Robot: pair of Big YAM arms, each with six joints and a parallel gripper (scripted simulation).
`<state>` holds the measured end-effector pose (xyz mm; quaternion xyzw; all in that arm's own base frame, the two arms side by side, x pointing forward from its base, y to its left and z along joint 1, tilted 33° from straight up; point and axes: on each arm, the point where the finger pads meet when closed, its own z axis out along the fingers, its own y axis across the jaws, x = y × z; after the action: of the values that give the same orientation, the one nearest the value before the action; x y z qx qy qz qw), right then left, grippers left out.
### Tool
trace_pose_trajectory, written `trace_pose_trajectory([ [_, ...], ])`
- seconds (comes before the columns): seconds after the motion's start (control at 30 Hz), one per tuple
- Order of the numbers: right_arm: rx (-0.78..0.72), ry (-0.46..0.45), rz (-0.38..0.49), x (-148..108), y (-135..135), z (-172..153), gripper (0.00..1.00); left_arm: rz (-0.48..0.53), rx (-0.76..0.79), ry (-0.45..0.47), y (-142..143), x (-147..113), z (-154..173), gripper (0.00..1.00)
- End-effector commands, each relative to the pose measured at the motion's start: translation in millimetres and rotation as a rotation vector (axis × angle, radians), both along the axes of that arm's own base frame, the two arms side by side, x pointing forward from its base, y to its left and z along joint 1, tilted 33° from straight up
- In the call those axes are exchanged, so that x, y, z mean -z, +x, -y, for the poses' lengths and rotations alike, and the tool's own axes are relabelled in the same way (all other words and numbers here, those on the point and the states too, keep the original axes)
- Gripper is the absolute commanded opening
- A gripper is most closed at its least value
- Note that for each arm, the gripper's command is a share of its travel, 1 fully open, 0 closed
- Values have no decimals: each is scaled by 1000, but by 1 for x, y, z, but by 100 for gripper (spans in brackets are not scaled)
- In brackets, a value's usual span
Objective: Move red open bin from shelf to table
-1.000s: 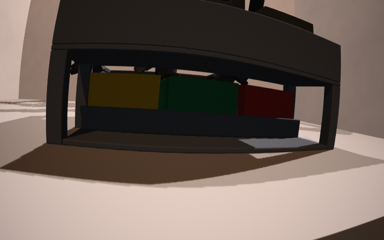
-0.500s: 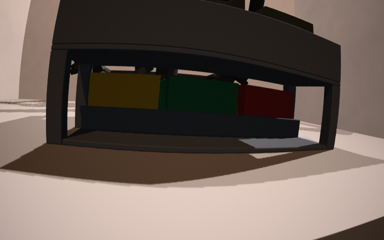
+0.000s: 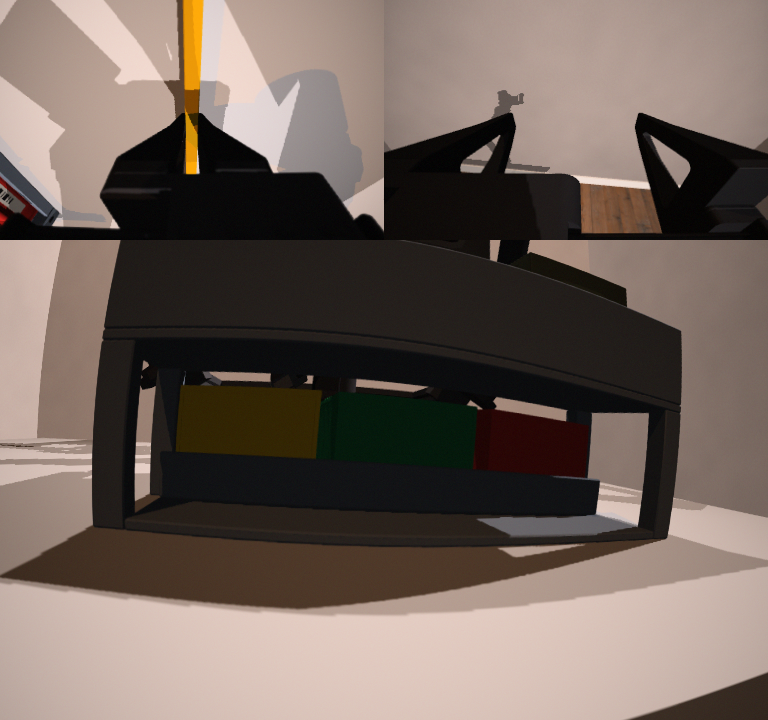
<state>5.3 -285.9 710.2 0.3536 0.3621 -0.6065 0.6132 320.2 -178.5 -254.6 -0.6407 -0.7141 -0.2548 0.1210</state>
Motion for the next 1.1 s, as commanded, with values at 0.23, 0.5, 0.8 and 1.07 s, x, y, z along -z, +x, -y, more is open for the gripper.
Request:
trace_pose_trajectory([
  [0.23,10,-48,6,-11,-5,-16,100,3,-3,-10,7,-1,0,0],
  [0.5,10,-48,6,-11,-5,-16,100,-3,3,-6,3,0,0,0],
  [0.8,10,-48,6,-11,-5,-16,100,0,-3,-8,6,0,0,0],
  [1.07,10,-48,6,-11,-5,-16,100,-3,-6,-6,6,0,-2,0],
])
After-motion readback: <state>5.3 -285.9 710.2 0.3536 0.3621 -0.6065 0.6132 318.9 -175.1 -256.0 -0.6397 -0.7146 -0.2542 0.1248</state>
